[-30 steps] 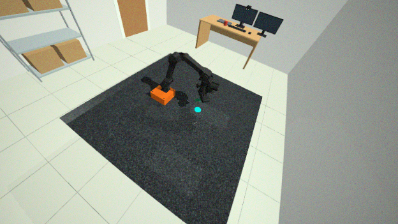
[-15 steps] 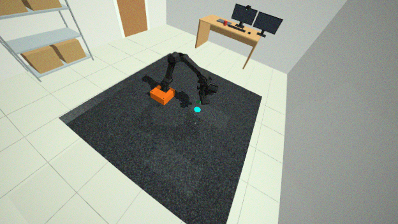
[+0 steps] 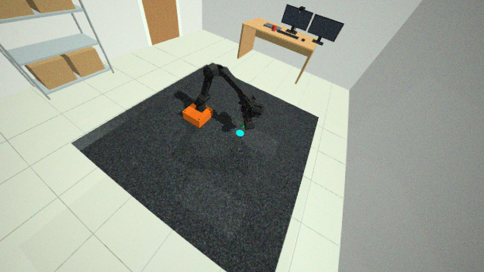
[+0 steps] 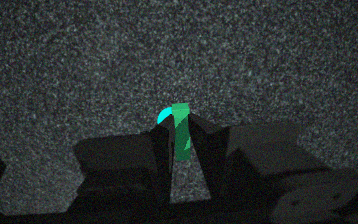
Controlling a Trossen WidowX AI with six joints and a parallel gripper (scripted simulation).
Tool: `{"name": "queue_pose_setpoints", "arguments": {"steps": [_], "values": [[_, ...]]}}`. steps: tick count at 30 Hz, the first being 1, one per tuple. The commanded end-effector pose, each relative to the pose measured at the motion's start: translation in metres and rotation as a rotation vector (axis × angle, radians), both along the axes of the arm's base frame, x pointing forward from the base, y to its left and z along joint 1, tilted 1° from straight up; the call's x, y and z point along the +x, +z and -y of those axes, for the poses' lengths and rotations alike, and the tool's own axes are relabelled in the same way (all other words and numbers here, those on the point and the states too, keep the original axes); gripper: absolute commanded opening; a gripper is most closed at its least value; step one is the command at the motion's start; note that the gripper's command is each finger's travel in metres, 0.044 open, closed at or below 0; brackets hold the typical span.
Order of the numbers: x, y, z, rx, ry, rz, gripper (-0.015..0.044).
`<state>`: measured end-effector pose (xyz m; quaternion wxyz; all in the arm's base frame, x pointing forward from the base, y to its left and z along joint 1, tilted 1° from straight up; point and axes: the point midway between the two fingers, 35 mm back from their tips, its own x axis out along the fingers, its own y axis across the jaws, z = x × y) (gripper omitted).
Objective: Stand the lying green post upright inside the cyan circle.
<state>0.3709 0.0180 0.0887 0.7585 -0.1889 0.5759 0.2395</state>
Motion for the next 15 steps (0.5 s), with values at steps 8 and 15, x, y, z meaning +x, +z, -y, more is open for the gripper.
{"name": "queue_pose_setpoints", "arguments": {"steps": [8, 15], "values": [[0.007, -0.008, 0.001, 0.061, -0.032, 0.049, 0.0023], [0.012, -0.012, 0.002, 0.097, -0.048, 0.086, 0.0023]]}}
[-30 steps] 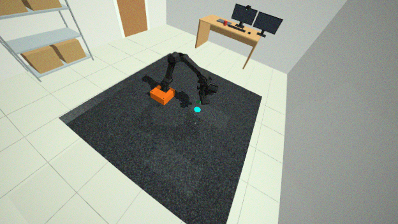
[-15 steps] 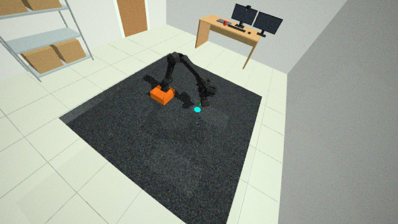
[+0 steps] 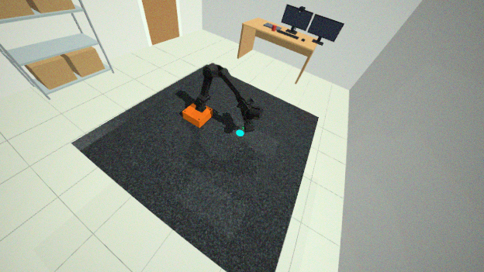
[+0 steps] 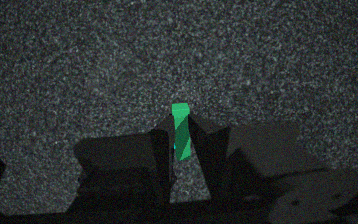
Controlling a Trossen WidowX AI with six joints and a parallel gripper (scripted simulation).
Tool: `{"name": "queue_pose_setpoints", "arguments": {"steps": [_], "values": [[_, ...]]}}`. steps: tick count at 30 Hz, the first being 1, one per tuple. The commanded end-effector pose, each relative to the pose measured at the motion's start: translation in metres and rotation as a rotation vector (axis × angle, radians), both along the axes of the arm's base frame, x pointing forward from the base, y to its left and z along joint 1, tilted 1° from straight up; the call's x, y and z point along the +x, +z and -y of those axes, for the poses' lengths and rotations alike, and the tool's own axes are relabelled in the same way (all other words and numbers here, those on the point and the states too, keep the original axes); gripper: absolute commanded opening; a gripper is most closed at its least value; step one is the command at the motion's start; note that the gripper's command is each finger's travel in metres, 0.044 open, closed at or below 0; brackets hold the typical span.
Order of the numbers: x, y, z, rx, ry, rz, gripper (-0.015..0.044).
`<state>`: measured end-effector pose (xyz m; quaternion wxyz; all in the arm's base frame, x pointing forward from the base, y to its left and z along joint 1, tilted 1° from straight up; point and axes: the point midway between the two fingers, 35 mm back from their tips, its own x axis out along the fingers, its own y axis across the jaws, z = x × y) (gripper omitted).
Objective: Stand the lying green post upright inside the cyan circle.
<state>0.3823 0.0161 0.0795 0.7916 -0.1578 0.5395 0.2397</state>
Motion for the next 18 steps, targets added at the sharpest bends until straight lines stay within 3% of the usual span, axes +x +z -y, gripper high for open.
{"name": "queue_pose_setpoints", "arguments": {"steps": [1, 18], "values": [[0.001, -0.004, 0.0, 0.024, -0.012, 0.012, 0.0023], [0.011, -0.011, 0.004, 0.108, -0.044, 0.102, 0.0023]]}}
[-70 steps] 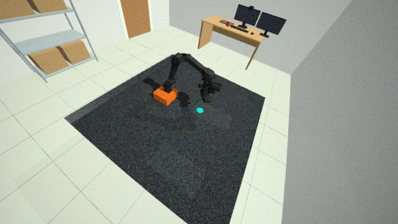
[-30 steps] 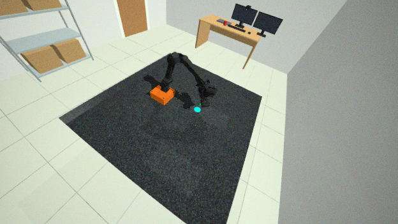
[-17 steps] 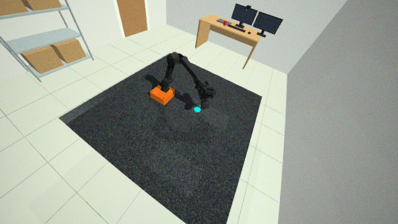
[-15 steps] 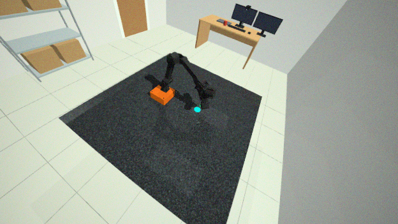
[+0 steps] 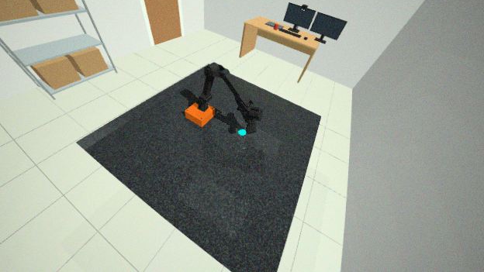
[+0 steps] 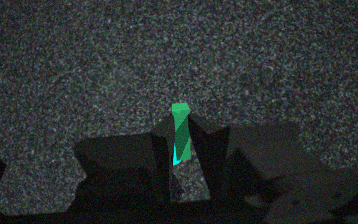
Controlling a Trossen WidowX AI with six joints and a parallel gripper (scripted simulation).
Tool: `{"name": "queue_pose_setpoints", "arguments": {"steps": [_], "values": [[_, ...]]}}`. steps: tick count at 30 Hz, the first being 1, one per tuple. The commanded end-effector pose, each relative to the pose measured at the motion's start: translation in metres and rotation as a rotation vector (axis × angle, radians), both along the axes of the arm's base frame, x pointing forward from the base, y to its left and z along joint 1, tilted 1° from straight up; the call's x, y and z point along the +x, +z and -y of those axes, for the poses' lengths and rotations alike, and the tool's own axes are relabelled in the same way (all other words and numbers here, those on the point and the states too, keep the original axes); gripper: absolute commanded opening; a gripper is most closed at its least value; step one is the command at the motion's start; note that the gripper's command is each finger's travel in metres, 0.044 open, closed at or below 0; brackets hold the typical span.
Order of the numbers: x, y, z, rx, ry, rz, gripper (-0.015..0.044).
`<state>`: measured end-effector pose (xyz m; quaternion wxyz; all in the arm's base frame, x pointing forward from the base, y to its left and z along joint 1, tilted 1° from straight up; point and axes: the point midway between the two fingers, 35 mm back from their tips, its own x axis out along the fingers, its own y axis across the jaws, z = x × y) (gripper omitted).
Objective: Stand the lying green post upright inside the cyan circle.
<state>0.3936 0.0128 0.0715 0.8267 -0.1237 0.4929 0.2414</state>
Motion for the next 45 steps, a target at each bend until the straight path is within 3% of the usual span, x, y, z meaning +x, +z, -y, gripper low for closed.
{"name": "queue_pose_setpoints", "arguments": {"steps": [1, 45], "values": [[0.0, -0.003, 0.001, 0.024, -0.009, 0.012, 0.0023], [0.012, -0.009, 0.012, 0.218, -0.05, 0.245, 0.0023]]}}
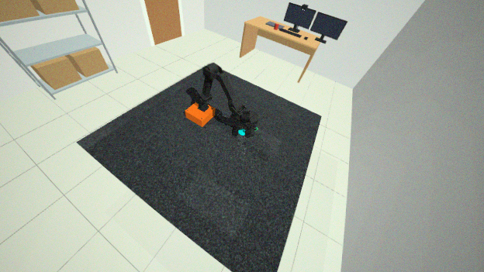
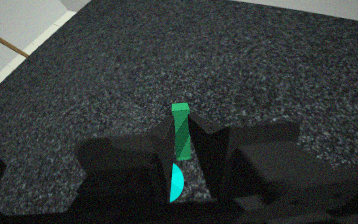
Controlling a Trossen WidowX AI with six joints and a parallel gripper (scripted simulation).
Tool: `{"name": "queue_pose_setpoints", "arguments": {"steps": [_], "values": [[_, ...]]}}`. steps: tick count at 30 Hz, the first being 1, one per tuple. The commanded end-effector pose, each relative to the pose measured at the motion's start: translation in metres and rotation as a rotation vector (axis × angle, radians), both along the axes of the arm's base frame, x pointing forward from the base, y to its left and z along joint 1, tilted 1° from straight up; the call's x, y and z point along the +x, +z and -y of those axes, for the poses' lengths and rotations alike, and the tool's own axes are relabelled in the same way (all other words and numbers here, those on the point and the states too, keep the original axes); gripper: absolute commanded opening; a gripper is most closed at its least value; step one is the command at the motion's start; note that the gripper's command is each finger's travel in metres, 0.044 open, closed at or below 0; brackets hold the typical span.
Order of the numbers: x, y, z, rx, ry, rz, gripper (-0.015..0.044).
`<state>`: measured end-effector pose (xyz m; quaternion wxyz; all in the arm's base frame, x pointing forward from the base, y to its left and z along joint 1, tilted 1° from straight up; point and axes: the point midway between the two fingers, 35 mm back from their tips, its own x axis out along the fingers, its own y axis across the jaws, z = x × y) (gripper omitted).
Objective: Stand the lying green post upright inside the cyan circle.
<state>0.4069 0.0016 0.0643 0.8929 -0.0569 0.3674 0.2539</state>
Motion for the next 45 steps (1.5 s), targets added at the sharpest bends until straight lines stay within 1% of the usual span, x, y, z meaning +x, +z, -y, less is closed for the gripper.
{"name": "queue_pose_setpoints", "arguments": {"steps": [1, 45], "values": [[-0.002, -0.002, 0.001, 0.022, -0.003, 0.012, 0.0023], [-0.014, 0.006, 0.01, 0.169, 0.015, 0.242, 0.0023]]}}
